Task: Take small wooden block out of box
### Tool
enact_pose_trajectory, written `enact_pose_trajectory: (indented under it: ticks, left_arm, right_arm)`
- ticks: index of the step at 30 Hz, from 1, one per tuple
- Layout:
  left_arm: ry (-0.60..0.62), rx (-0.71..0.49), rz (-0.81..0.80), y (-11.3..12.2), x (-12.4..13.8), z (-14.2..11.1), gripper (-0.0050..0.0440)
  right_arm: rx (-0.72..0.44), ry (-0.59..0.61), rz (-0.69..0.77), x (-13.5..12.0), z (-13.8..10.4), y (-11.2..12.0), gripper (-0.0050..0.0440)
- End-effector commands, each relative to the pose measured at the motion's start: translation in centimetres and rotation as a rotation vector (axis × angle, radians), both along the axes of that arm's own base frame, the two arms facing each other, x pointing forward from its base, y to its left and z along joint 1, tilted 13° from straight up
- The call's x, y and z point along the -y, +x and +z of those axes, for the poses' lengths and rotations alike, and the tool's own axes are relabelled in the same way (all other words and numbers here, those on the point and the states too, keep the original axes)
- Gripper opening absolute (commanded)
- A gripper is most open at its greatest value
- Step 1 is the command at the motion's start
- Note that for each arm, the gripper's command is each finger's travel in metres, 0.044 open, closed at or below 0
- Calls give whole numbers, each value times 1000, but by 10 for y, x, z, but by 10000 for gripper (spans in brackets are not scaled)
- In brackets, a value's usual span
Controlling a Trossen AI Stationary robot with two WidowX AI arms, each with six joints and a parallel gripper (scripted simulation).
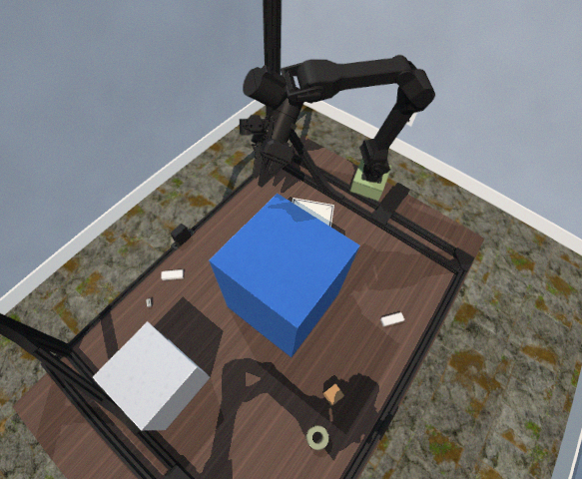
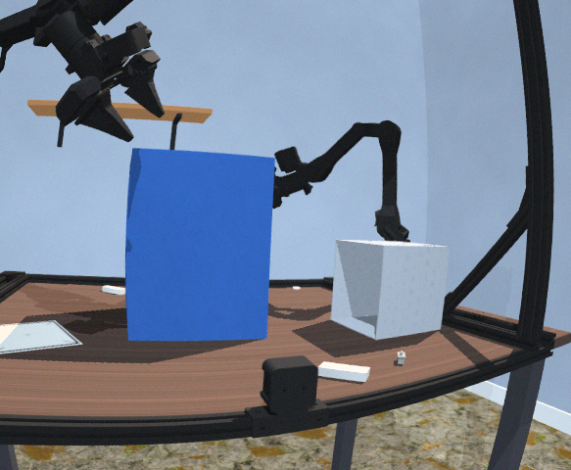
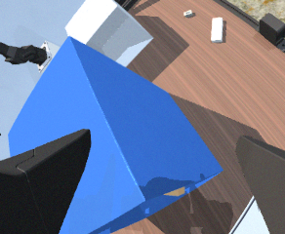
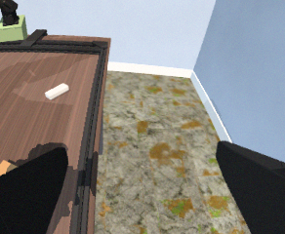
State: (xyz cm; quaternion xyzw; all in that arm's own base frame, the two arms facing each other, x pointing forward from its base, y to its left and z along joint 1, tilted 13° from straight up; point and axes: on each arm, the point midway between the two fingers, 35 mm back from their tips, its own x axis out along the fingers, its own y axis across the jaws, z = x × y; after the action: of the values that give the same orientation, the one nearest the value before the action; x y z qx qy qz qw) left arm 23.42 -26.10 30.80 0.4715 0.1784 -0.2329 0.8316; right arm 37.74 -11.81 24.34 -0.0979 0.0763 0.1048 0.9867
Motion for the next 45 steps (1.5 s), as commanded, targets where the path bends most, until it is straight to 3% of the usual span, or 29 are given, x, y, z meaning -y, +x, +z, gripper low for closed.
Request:
enact_pose_trajectory:
  ticks: [1, 7, 14, 16, 23, 26, 31, 33, 36, 40, 45]
  left_arm:
    - [-18, 15, -37, 11, 0, -1, 400]
    - [-49, 83, -83, 40, -2, 9, 400]
    - [-62, 228, -102, 74, -22, 40, 400]
    - [-62, 228, -102, 74, -22, 40, 400]
    - [-36, 408, -98, 104, -54, 77, 400]
    - [-15, 487, -35, 121, -86, 94, 400]
    - [29, 596, 146, 146, -161, 122, 400]
    - [29, 596, 146, 146, -161, 122, 400]
    - [55, 635, 255, 157, -206, 129, 400]
    - [69, 631, 395, 173, -263, 117, 400]
    - [48, 574, 558, 190, -330, 82, 400]
  right_arm:
    - [-21, -31, -105, 27, 0, -2, 400]
    - [-92, -78, -323, 80, -9, -21, 400]
    - [-197, -146, -578, 146, -21, -59, 400]
    - [-197, -146, -578, 146, -21, -59, 400]
    - [-330, -207, -821, 203, -32, -112, 400]
    - [-399, -223, -907, 223, -42, -137, 400]
    - [-510, -232, -1006, 246, -62, -173, 400]
    - [-510, -232, -1006, 246, -62, -173, 400]
    - [-560, -220, -1031, 249, -73, -184, 400]
    - [-584, -174, -998, 237, -86, -171, 400]
    - [-578, -90, -893, 201, -99, -132, 400]
